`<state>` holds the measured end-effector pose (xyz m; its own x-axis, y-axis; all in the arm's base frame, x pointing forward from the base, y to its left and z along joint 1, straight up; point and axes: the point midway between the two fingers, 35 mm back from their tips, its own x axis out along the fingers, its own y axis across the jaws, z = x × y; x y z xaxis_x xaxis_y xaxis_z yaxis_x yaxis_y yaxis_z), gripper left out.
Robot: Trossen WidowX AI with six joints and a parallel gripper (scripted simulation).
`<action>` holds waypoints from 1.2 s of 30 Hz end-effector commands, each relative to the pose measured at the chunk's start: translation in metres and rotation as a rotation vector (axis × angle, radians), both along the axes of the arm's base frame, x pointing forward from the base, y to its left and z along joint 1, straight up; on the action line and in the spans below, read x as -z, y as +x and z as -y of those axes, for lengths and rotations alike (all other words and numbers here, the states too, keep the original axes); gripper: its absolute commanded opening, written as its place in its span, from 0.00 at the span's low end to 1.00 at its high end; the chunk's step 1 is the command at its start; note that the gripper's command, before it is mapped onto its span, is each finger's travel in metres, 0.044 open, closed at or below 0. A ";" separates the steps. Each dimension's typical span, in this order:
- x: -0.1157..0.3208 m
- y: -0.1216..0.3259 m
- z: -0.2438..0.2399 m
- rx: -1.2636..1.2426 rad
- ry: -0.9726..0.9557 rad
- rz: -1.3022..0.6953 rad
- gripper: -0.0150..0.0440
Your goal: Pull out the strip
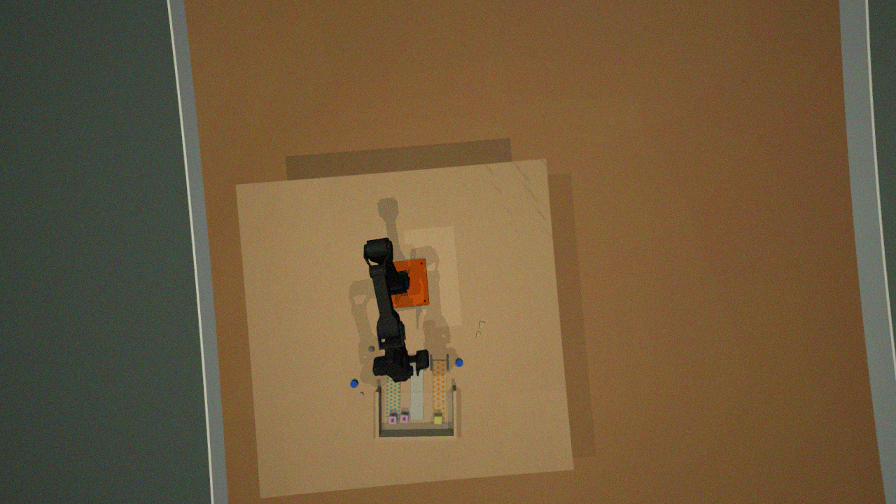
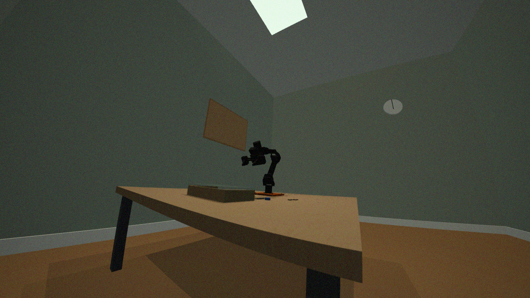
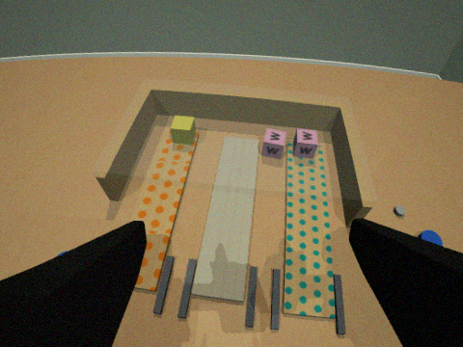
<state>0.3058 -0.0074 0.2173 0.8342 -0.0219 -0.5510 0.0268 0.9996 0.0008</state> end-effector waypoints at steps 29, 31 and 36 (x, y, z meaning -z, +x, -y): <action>0.107 0.054 0.082 0.146 0.097 -0.938 0.25; 0.108 0.054 0.082 0.147 0.099 -0.945 0.25; 0.112 0.055 0.082 0.147 0.099 -0.945 0.25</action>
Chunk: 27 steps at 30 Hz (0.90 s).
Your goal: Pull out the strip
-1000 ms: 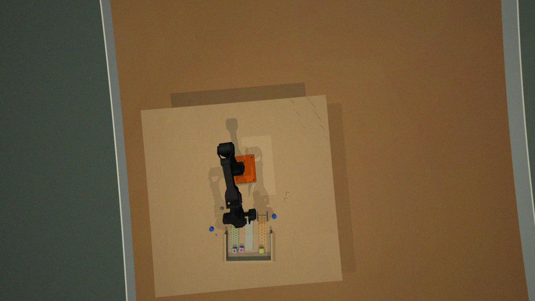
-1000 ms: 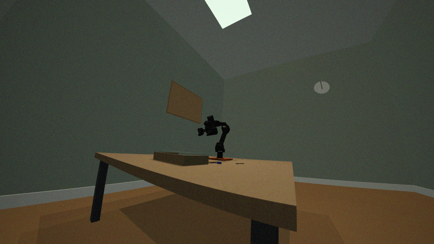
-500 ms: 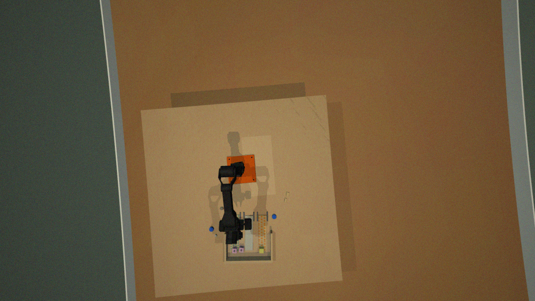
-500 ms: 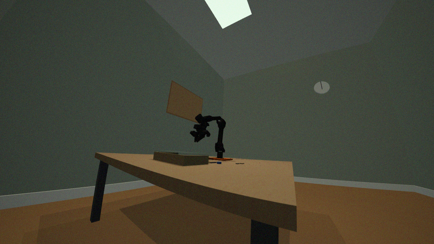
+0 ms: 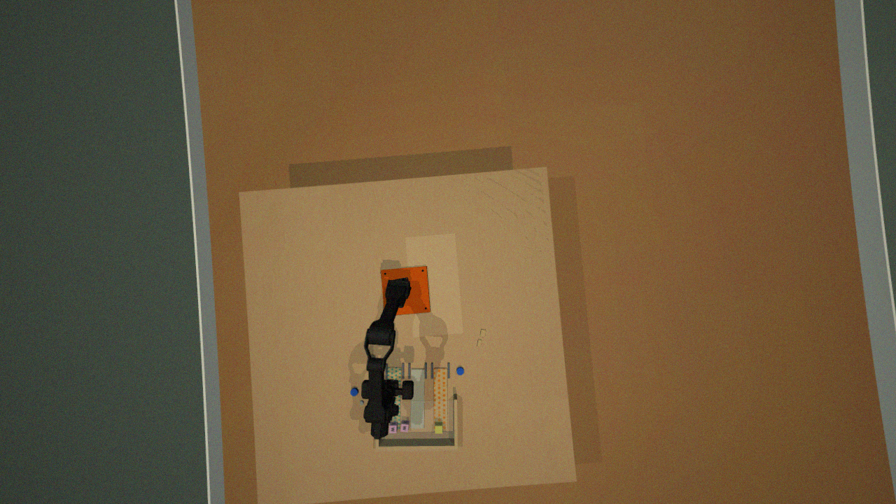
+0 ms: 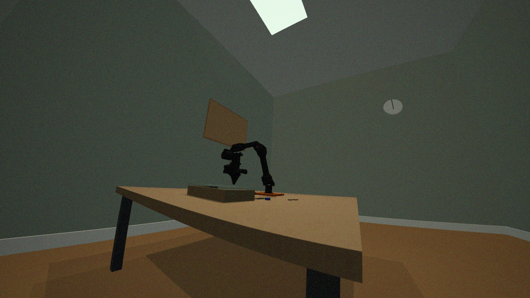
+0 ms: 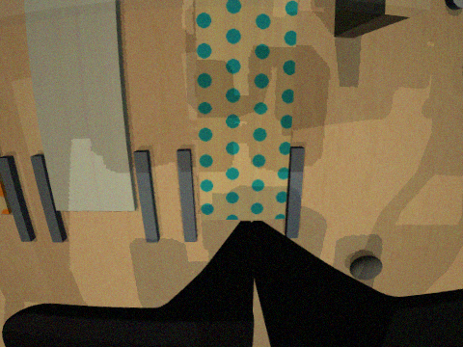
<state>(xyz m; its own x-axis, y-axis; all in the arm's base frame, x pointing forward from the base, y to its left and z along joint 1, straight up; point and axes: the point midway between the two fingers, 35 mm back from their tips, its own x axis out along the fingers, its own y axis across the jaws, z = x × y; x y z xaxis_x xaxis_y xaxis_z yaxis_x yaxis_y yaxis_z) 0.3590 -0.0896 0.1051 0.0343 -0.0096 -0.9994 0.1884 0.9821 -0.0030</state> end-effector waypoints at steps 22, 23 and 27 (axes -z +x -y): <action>0.036 0.003 0.002 -0.004 0.001 0.002 0.25; 0.038 0.003 0.002 -0.004 0.001 0.002 0.25; 0.044 0.002 0.002 -0.004 0.001 0.002 0.25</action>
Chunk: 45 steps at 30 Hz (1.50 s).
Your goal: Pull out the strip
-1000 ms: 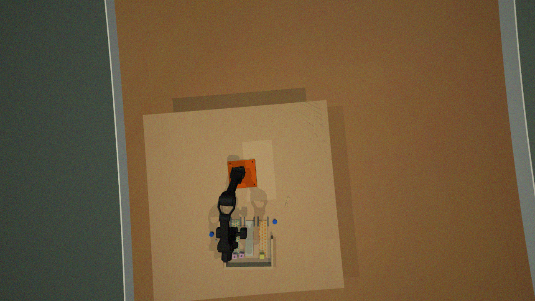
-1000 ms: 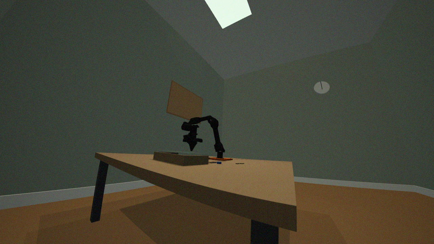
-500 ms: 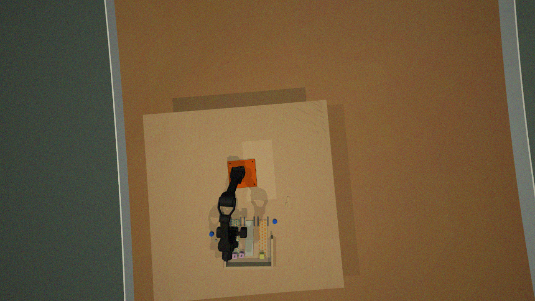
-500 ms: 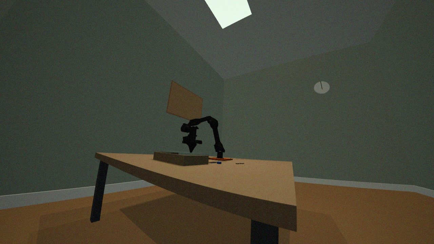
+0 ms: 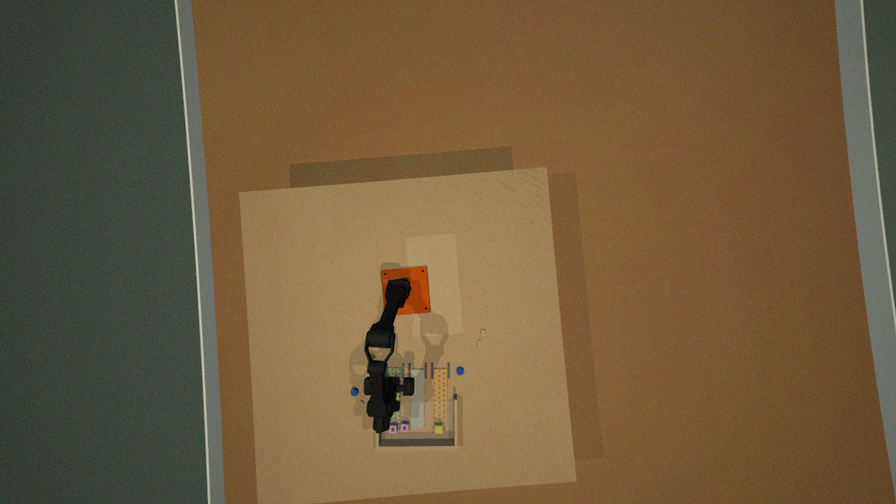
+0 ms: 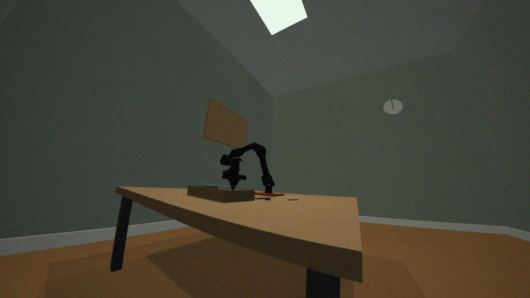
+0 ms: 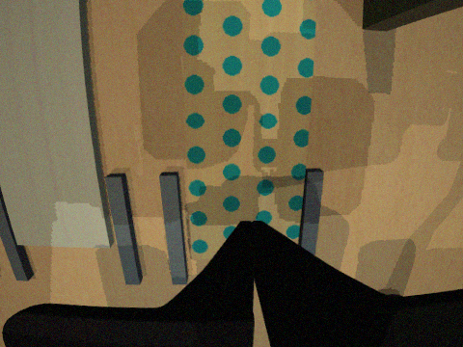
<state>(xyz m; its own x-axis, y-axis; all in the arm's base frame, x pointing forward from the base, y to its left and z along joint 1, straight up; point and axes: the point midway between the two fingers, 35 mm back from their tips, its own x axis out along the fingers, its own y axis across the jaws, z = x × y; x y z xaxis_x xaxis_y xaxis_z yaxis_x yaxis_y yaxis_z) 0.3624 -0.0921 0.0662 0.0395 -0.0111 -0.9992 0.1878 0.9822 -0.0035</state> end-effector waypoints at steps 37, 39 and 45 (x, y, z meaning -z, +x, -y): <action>0.028 -0.003 0.000 -0.004 0.003 -0.003 0.25; 0.028 -0.003 0.000 -0.004 0.003 -0.003 0.25; 0.029 -0.003 0.000 -0.004 0.003 -0.003 0.25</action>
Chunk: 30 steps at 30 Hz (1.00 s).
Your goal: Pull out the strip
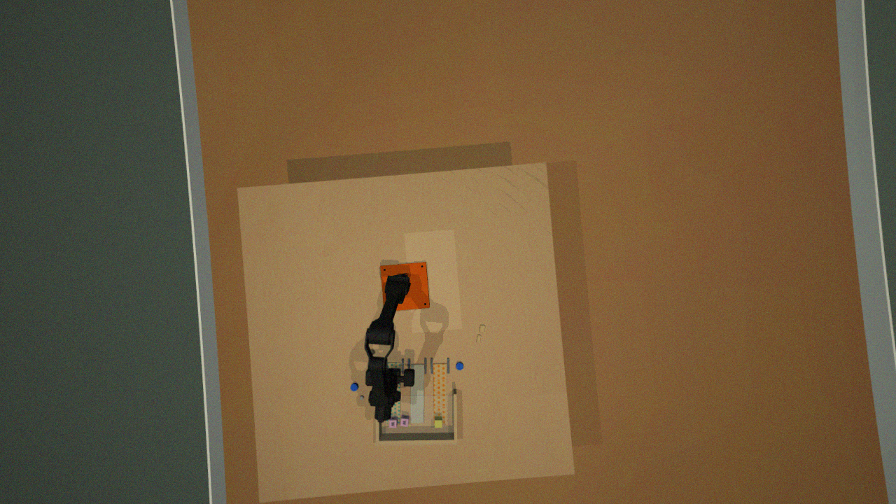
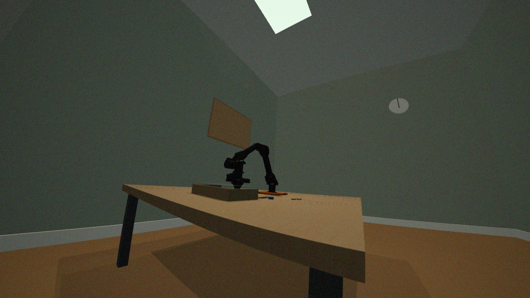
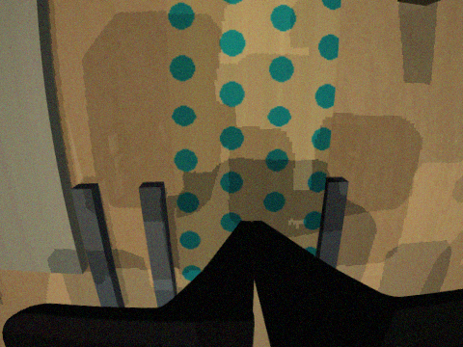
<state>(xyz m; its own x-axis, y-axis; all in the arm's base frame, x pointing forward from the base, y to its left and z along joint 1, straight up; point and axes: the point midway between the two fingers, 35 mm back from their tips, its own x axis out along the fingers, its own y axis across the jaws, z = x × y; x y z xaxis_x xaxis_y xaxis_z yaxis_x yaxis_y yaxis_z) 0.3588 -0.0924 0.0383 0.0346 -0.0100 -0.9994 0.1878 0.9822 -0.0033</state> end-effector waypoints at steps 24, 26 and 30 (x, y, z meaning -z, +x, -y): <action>0.003 0.002 0.000 -0.003 0.001 0.002 0.25; 0.003 0.002 0.000 -0.003 0.001 0.002 0.25; 0.004 0.002 0.000 -0.003 0.001 0.002 0.25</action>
